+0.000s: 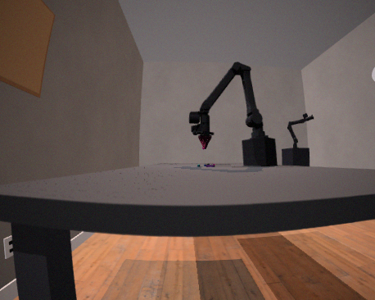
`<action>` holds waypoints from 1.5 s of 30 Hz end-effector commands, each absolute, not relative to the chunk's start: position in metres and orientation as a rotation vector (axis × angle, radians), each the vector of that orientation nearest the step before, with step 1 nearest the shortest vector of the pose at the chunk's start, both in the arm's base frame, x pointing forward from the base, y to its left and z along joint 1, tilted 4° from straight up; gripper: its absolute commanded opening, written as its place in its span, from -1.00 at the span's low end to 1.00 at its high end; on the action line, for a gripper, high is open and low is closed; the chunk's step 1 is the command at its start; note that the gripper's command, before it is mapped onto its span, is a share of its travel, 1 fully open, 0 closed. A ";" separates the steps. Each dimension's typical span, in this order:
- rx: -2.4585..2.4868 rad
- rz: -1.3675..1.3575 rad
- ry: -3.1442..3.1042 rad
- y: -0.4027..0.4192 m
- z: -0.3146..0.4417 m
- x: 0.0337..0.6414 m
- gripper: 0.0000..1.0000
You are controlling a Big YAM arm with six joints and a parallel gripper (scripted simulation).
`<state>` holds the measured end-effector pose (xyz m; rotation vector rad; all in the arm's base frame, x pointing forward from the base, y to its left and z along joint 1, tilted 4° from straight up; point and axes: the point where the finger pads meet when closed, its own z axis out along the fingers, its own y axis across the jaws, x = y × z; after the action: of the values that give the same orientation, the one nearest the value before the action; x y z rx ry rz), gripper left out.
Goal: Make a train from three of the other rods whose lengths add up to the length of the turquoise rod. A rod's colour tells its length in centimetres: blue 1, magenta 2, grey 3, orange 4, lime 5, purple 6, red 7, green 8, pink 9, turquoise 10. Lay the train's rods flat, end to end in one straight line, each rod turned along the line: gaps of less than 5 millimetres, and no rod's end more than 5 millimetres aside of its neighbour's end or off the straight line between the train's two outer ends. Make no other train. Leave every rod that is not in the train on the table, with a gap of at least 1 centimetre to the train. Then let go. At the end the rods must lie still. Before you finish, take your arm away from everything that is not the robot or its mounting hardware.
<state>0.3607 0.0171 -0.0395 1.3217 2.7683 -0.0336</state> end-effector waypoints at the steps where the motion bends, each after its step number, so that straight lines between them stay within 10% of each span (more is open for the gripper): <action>1: 1.496 -0.022 2.668 -0.014 -0.035 0.392 -0.91; 45: 1.763 -0.026 2.505 -0.091 -0.098 0.400 -0.91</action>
<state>0.3989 -0.0855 -0.0824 1.7642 2.5035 -0.0237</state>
